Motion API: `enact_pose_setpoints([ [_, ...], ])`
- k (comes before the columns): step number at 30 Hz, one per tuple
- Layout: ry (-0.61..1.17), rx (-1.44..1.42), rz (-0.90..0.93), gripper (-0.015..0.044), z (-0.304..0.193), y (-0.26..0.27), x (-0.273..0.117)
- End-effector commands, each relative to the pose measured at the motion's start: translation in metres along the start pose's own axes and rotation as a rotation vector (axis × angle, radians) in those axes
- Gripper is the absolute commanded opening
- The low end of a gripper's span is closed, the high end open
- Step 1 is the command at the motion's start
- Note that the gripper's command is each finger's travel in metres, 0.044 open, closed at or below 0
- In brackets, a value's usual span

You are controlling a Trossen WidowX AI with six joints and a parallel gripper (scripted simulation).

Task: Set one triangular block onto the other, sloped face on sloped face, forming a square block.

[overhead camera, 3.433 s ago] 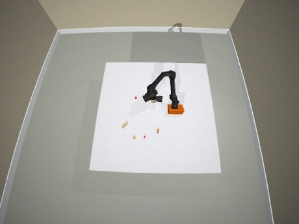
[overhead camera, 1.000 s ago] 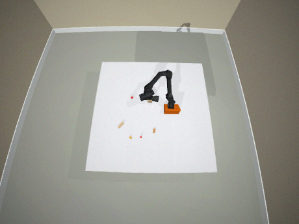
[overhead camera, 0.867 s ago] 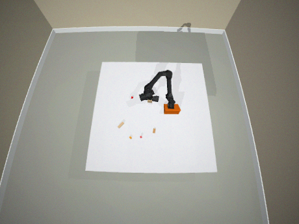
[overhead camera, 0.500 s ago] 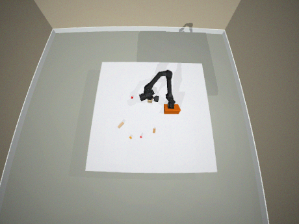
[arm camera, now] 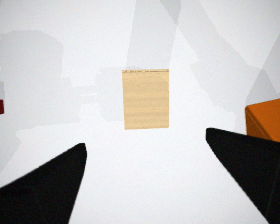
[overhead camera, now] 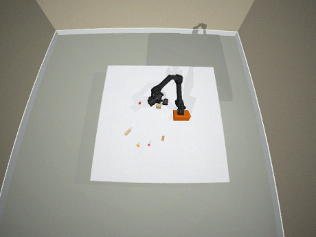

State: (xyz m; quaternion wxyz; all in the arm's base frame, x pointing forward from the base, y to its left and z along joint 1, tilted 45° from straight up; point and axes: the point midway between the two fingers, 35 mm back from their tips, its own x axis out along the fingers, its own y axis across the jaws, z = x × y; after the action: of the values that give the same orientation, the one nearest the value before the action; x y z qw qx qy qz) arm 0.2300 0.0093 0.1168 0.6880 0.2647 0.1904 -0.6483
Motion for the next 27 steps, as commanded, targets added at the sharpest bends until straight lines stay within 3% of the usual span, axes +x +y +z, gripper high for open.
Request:
enact_pose_setpoints([
  [1,0.003,-0.021,0.01,0.044,0.0003,-0.0038,-0.0312],
  [27,0.006,-0.018,0.018,0.044,0.0002,-0.002,-0.025],
])
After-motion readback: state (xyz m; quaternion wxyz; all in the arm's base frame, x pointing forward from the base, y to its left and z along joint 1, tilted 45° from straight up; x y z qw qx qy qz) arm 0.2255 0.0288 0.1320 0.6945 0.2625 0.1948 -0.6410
